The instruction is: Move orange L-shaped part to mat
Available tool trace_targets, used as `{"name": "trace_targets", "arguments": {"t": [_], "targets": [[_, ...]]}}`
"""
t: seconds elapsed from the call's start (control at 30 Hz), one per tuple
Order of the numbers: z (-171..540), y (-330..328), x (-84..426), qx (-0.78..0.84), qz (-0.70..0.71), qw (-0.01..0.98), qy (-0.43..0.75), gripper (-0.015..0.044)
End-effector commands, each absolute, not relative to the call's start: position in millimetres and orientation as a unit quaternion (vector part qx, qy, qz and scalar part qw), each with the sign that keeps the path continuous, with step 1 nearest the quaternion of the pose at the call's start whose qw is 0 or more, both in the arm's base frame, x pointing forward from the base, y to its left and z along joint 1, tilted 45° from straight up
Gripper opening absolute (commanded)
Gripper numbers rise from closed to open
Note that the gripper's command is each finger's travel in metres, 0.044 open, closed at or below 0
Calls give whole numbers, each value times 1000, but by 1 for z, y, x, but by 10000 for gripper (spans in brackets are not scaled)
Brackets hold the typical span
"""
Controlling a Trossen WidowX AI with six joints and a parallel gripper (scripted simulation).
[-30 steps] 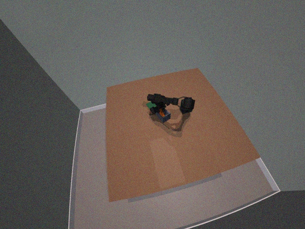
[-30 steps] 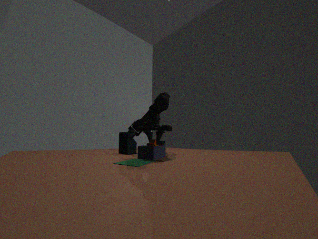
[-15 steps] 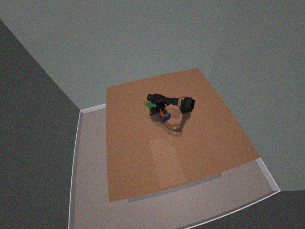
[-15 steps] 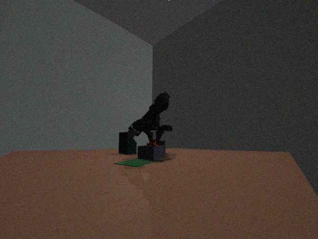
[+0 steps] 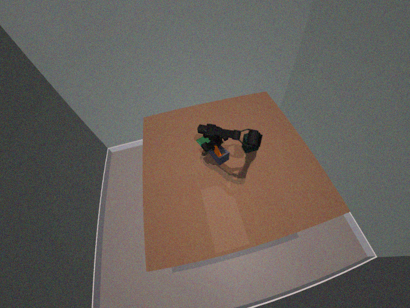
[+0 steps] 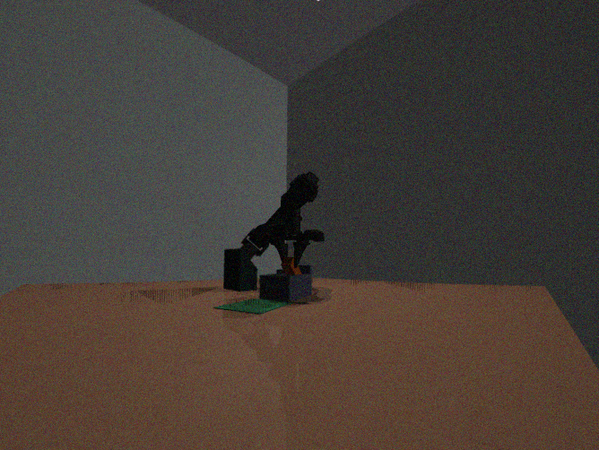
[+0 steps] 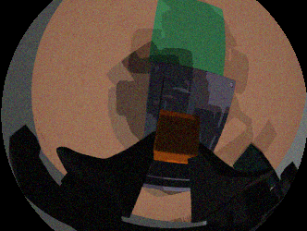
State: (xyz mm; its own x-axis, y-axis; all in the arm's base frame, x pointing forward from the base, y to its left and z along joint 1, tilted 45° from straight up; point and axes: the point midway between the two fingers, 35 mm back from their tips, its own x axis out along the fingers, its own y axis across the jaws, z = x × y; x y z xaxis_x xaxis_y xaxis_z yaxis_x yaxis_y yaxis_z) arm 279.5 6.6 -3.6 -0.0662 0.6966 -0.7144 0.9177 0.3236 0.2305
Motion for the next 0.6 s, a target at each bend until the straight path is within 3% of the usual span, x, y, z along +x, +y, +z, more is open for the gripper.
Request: {"name": "trace_targets", "arguments": {"t": [0.0,0.57], "targets": [[1,2,280,564,-143,388,715,0],[20,-17,282,564,-143,387,715,0]]}}
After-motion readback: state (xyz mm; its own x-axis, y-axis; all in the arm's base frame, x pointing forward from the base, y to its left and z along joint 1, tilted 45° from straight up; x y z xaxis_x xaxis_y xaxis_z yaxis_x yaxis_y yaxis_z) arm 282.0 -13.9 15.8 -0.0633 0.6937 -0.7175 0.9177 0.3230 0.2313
